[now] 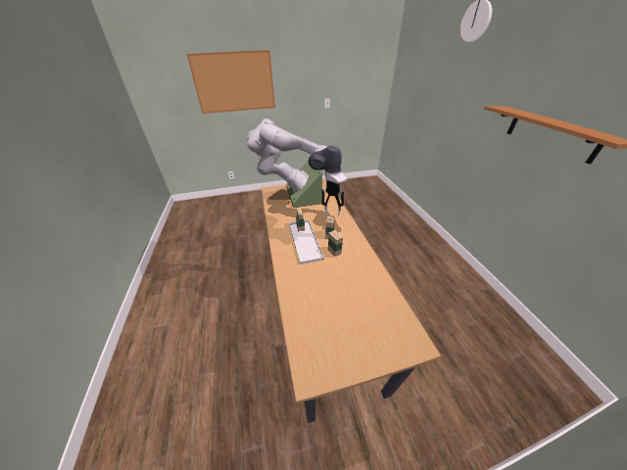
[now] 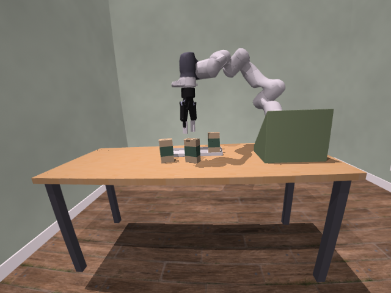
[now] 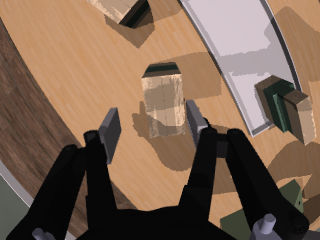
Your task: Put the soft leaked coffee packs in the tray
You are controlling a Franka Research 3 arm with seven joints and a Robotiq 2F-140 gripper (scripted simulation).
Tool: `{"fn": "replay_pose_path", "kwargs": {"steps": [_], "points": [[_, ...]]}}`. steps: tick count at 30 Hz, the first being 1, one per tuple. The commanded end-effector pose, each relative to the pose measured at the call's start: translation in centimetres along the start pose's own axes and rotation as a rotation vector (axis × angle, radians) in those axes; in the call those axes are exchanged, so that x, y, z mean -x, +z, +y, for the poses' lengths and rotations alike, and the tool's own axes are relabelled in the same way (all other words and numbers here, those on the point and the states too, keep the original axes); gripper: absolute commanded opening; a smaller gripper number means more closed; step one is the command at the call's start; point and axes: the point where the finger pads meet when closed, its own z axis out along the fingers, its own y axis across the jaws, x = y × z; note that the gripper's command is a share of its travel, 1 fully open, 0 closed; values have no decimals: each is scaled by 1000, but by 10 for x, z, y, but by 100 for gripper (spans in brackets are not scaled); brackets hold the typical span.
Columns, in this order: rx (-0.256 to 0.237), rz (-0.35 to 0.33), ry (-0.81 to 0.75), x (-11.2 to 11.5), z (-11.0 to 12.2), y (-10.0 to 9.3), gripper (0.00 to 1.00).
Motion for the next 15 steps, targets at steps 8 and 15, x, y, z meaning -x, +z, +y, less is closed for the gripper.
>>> {"fn": "replay_pose_path", "kwargs": {"steps": [8,15], "points": [[39,-17,-13,4,12,8,53],[36,-14,-140,-24,-4,5,53]]}}
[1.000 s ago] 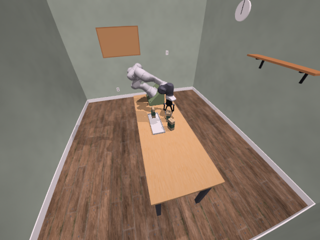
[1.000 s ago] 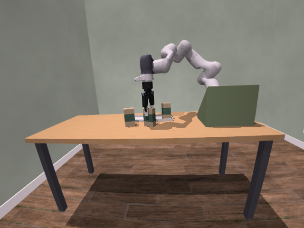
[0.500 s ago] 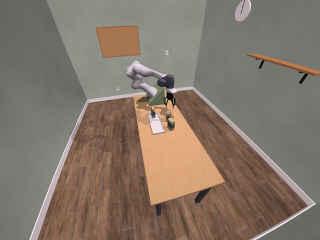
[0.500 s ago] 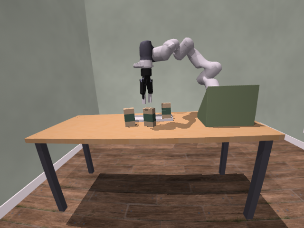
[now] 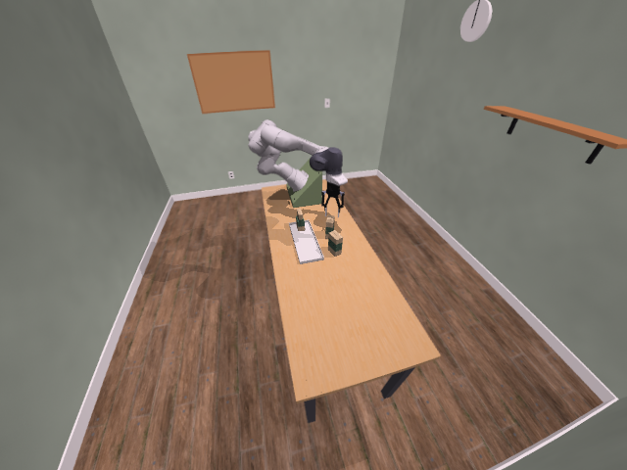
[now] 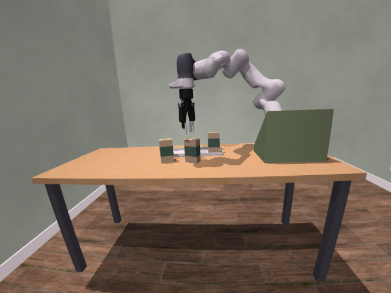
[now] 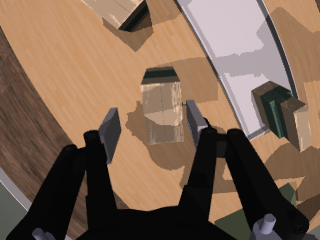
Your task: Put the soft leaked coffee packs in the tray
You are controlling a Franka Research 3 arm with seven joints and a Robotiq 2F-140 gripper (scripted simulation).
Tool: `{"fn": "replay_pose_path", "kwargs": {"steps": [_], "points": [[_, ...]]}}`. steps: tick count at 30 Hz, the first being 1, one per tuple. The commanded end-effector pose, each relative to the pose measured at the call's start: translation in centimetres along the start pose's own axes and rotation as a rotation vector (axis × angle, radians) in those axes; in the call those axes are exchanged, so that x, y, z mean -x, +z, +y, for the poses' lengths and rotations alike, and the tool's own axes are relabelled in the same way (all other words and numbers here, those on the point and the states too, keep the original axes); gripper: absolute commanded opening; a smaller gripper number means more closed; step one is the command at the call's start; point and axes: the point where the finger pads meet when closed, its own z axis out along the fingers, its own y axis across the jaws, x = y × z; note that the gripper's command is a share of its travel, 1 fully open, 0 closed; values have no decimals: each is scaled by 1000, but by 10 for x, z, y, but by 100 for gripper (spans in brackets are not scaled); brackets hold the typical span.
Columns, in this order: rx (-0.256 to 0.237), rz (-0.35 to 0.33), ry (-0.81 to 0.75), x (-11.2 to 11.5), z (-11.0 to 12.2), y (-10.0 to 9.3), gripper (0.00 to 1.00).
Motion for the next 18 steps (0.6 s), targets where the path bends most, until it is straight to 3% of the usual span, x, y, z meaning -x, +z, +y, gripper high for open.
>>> {"fn": "replay_pose_path", "kwargs": {"steps": [1,4,18], "points": [[11,-4,-116,-16,-4,0,53],[11,-1,-196,-33,-12,-2,53],[11,0,-359,-68,-26,-3,53]]}}
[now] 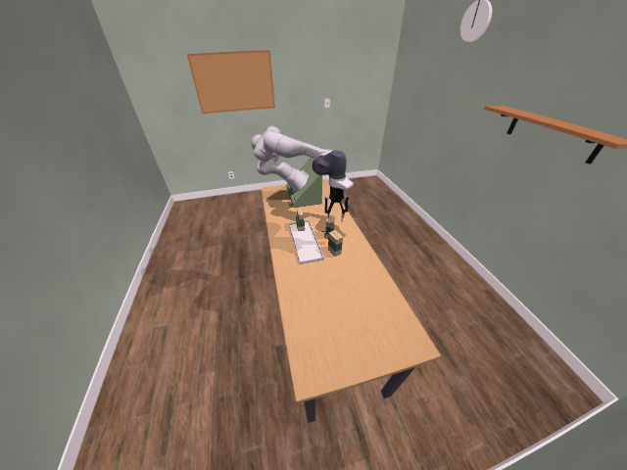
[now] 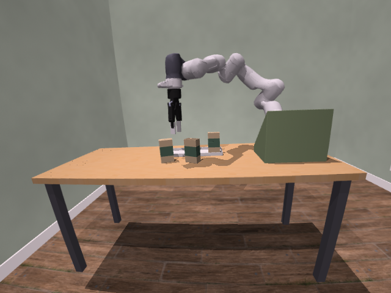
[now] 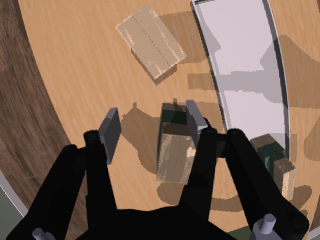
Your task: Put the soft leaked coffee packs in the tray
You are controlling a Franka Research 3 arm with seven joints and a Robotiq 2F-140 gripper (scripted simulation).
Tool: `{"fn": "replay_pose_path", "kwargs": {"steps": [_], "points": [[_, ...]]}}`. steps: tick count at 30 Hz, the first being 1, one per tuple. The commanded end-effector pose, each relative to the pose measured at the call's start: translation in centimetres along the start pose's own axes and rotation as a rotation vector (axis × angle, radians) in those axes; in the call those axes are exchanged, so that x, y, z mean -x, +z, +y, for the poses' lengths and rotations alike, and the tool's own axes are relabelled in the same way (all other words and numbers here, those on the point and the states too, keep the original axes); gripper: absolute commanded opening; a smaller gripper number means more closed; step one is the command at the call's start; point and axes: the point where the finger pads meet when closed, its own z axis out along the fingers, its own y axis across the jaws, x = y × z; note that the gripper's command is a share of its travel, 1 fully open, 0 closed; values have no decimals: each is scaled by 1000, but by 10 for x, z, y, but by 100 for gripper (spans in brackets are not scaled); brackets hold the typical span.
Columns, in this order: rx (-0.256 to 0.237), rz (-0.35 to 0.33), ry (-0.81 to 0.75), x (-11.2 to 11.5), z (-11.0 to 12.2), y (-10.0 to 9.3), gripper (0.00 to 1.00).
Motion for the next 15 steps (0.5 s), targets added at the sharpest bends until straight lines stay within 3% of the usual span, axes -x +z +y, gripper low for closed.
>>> {"fn": "replay_pose_path", "kwargs": {"steps": [1,15], "points": [[21,-18,-146,-3,4,1,53],[19,-23,-350,-44,2,4,53]]}}
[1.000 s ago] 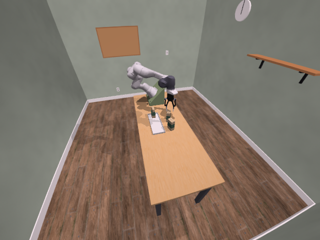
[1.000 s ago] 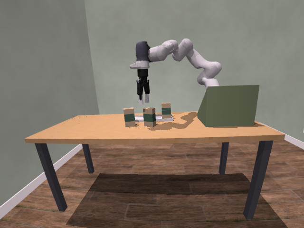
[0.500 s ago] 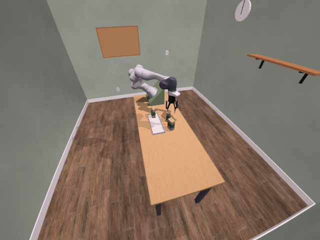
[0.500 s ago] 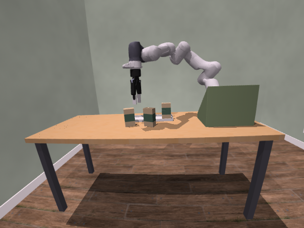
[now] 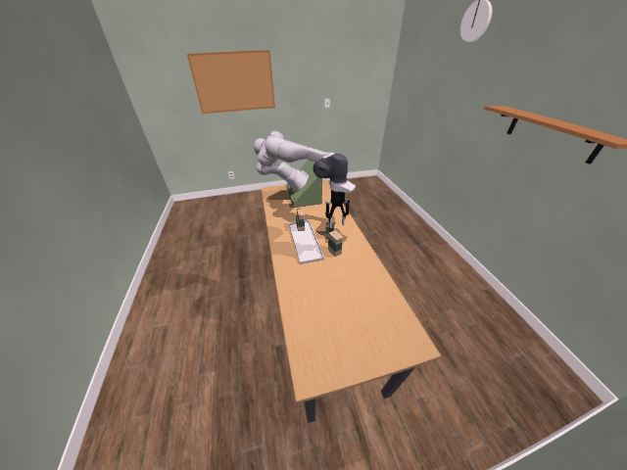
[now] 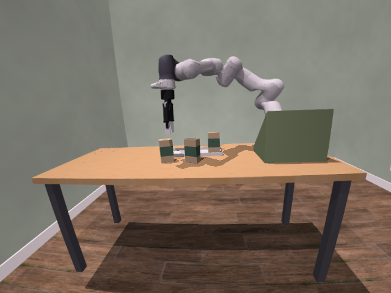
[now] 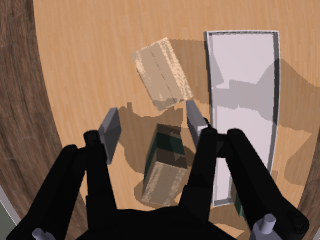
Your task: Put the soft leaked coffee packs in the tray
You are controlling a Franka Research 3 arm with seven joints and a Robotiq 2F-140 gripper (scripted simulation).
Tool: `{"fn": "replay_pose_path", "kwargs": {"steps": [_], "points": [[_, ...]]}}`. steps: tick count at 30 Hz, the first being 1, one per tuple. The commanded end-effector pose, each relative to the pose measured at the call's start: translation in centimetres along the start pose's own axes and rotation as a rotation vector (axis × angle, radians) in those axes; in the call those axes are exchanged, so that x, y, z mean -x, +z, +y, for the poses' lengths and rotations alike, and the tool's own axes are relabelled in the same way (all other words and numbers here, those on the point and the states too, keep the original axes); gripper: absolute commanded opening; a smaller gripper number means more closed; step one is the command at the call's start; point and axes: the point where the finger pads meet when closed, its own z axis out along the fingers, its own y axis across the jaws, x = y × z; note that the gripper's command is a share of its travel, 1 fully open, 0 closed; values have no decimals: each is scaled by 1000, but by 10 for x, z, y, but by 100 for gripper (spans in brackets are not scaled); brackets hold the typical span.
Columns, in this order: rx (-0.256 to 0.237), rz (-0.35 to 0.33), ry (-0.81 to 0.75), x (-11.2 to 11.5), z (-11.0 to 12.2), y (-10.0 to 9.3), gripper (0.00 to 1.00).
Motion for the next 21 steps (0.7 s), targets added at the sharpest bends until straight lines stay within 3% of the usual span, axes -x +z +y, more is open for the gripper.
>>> {"fn": "replay_pose_path", "kwargs": {"steps": [1,14,21], "points": [[17,-25,-165,-5,5,2,53],[12,-33,-331,-33,15,8,53],[12,-33,-337,-34,15,8,53]]}}
